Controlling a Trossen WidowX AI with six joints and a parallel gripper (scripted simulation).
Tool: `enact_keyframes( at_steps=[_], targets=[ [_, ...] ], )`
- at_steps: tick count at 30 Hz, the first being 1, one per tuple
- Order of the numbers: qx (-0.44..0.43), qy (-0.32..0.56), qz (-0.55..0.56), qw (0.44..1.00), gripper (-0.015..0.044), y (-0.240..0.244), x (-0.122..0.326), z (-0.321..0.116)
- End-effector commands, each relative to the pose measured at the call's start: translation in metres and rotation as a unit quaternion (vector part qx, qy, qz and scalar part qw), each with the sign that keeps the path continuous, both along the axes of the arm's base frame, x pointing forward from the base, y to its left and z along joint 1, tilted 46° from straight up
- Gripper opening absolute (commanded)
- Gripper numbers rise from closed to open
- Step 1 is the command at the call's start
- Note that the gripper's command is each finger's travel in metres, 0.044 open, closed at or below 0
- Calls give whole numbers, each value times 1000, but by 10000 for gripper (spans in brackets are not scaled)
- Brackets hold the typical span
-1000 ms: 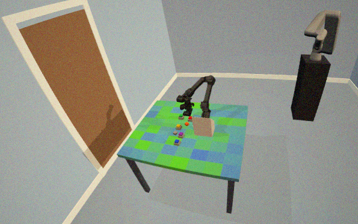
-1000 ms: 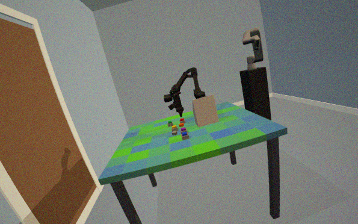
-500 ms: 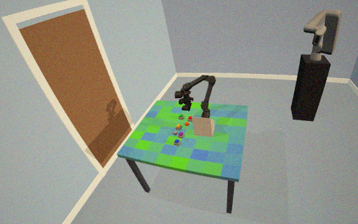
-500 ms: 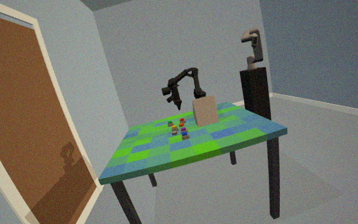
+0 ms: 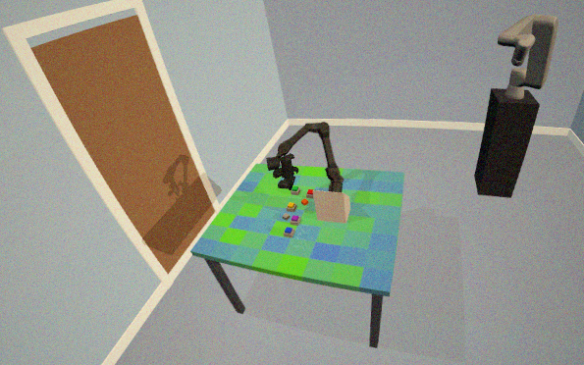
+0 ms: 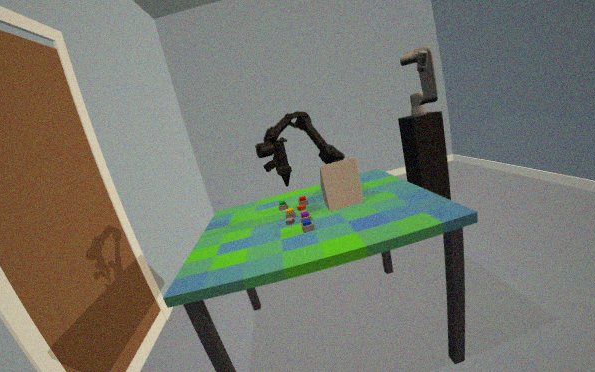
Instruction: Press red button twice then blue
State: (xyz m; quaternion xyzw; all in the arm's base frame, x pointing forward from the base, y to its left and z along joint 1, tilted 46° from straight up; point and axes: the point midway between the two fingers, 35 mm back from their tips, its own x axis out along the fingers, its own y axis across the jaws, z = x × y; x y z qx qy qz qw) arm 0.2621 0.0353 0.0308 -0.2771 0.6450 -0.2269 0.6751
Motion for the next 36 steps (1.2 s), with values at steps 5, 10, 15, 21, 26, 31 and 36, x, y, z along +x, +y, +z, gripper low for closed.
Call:
enact_keyframes(
  at_steps=[5, 10, 15, 21, 26, 31, 36],
  targets=[
    [-5, 1, -13, 1000, 20, 82, -7, -87],
    [-19, -5, -24, 1000, 20, 117, -29, -143],
    [-25, -8, -27, 999, 20, 124, -38, -159],
    [-25, -7, -27, 999, 20, 102, -36, -182],
    [-26, -8, -27, 999, 20, 80, -36, -203],
    [-26, -8, -27, 999, 20, 78, -35, -204],
    [-27, -8, -27, 999, 20, 72, -35, -210]
  ],
)
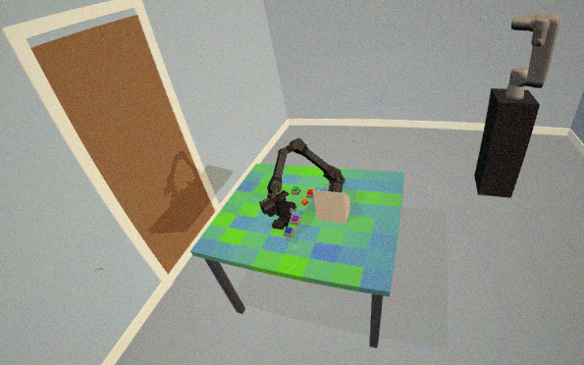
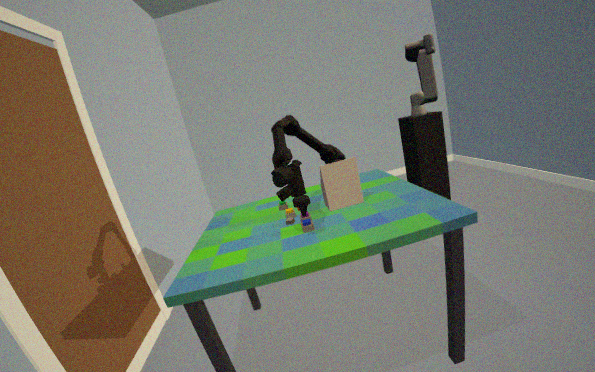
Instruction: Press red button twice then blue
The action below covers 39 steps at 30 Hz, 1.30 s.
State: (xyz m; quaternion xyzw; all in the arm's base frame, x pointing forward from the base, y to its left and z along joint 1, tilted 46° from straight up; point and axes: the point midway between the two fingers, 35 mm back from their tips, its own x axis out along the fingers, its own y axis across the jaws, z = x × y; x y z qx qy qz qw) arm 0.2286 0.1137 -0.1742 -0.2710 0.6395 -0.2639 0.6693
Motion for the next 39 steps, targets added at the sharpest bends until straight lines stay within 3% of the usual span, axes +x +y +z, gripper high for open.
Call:
enact_keyframes(
  at_steps=[1, 35, 39],
  targets=[
    [-4, 3, 1, 1000, 20, -7, -1, -6],
    [-5, 3, 1, 1000, 20, -23, -1, -21],
    [-4, 3, 1, 1000, 20, 1, -2, 2]
  ],
)
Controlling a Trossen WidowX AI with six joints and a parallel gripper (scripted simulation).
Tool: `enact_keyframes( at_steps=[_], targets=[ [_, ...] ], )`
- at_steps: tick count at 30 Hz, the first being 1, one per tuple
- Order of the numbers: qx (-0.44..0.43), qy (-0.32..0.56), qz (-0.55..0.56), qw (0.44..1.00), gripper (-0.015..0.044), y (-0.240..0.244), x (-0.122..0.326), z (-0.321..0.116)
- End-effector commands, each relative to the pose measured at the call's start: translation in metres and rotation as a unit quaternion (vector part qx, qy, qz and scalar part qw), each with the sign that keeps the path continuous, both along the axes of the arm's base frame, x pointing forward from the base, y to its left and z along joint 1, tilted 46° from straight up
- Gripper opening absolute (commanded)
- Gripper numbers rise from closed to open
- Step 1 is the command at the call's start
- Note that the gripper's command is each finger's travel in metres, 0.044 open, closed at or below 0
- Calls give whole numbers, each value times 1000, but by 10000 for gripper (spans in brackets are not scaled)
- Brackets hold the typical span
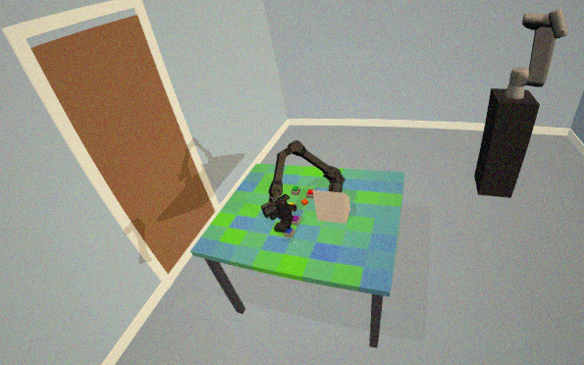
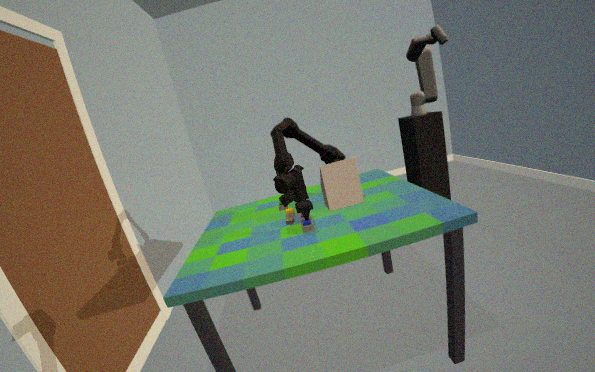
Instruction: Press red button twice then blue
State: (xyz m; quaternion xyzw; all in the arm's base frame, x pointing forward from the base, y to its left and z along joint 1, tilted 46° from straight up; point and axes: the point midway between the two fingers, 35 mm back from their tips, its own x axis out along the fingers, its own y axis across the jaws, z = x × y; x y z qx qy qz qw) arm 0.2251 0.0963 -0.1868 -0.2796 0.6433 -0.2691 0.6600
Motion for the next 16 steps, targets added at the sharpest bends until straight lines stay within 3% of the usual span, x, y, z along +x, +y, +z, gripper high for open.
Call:
enact_keyframes(
  at_steps=[1, 4, 10, 15, 16],
  targets=[
    [7, -6, 3, 1000, 20, 19, 1, 15],
    [7, -6, 3, 1000, 20, 19, 1, 15],
    [8, -6, 3, 1000, 178, 63, 17, 56],
    [8, -6, 3, 1000, 309, 64, 17, 58],
    [8, -6, 3, 1000, 309, 64, 17, 58]
  ],
)
